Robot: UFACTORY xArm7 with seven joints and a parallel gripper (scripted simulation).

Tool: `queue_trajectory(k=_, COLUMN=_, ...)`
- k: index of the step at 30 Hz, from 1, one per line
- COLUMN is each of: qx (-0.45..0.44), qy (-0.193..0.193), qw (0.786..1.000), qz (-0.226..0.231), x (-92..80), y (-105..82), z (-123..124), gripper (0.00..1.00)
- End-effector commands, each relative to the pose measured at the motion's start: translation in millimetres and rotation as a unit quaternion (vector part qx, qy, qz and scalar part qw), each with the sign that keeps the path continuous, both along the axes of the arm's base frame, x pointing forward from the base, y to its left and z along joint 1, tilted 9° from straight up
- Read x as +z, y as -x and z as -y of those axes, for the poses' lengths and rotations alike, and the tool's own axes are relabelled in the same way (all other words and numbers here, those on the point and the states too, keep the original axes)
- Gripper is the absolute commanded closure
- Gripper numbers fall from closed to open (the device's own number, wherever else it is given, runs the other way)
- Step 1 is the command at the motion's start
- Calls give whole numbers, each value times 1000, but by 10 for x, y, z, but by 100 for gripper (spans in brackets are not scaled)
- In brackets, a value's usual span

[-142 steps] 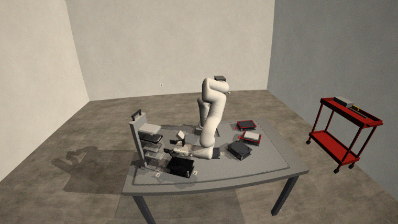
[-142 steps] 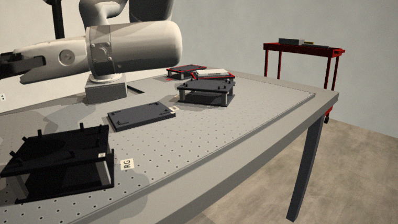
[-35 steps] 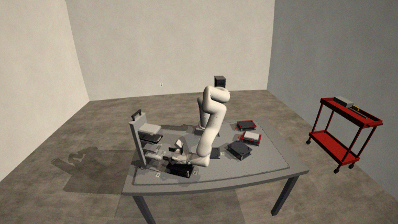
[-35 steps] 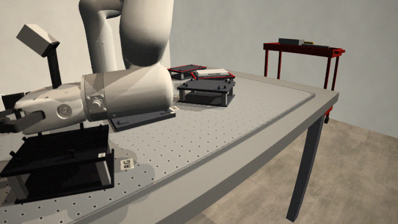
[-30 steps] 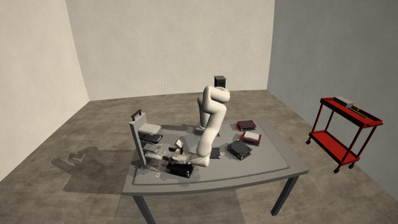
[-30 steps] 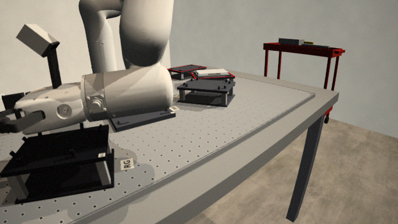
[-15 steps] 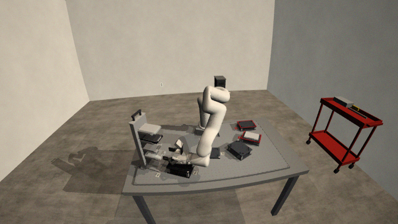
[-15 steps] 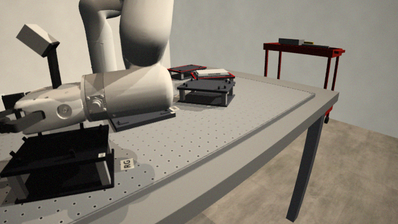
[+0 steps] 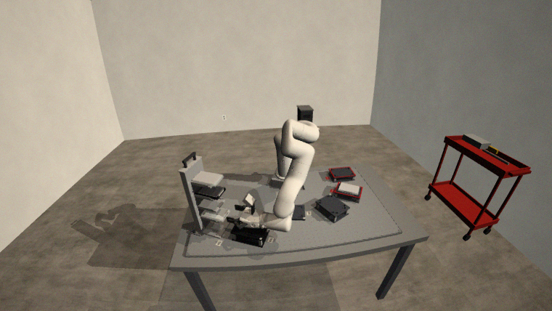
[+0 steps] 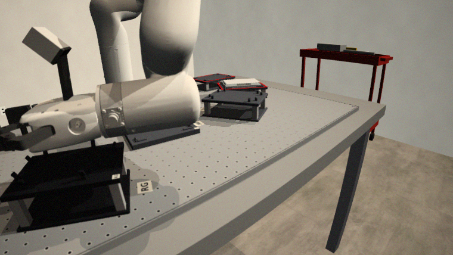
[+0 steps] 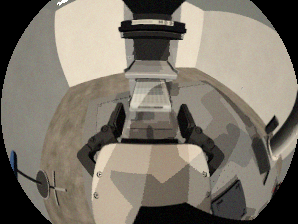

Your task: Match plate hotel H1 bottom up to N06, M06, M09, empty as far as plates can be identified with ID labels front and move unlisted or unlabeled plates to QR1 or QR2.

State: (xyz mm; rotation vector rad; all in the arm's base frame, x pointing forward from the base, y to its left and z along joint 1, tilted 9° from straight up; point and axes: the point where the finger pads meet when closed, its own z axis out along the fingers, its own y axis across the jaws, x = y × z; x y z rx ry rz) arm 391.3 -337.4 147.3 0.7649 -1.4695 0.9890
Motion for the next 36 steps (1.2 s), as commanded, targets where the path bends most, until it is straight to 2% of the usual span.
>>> queue_trajectory(k=1, qx=0, qy=0, qw=1000, qz=2, x=13, y=-37, z=-59, gripper=0)
queue_trajectory(k=33, qx=0, qy=0, qw=1000, qz=2, x=12, y=-226, z=-446, gripper=0)
queue_trajectory(k=36, qx=0, qy=0, qw=1000, qz=2, x=91, y=-215, z=-452, gripper=0)
